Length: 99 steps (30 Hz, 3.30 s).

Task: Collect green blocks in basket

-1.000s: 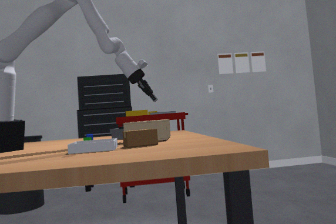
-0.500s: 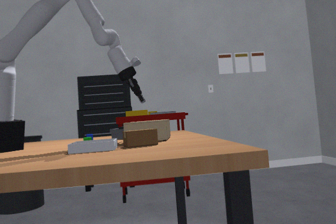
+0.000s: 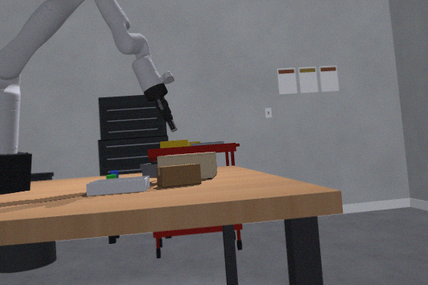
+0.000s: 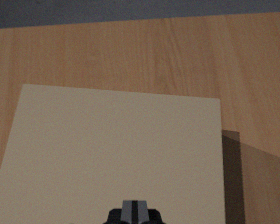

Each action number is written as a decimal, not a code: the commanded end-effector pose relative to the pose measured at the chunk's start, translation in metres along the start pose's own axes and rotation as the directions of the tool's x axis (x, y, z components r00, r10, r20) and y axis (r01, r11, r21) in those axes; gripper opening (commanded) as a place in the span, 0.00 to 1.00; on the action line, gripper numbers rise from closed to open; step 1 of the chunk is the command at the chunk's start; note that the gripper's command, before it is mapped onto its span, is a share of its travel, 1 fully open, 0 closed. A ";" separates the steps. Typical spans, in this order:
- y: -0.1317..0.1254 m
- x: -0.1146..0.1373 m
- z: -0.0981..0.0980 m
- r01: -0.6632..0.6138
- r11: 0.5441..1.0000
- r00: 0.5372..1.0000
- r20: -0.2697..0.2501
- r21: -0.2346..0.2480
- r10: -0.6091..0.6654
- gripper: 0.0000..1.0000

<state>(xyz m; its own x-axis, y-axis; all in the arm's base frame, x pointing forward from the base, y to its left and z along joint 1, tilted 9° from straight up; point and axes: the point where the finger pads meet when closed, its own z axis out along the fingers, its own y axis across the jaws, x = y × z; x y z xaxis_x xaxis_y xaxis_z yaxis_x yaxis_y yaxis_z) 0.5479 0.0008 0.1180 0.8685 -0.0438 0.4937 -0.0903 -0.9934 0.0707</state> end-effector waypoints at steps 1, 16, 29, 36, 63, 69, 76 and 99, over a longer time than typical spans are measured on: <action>0.000 0.001 -0.001 0.000 1.000 1.000 -0.001 0.000 0.000 0.10; 0.034 -0.034 -0.014 0.034 0.999 0.995 0.089 0.000 -0.033 0.10; 0.044 -0.046 -0.019 0.043 0.999 0.992 0.117 0.001 -0.043 0.10; 0.053 -0.057 -0.024 0.051 0.999 0.988 0.143 0.003 -0.051 0.10; 0.089 -0.106 -0.047 0.081 0.997 0.963 0.255 0.017 -0.083 0.10; 0.094 -0.114 -0.051 0.085 0.996 0.958 0.272 0.020 -0.088 0.10; 0.099 -0.122 -0.055 0.089 0.996 0.953 0.288 0.023 -0.092 0.10; 0.112 -0.145 -0.068 0.098 0.995 0.936 0.336 0.034 -0.104 0.10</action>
<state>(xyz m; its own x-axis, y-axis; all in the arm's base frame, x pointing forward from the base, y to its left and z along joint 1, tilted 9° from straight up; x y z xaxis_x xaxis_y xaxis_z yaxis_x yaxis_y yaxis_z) 0.3789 -0.0967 0.1126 0.9864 0.0263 0.1623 0.0118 -0.9959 0.0893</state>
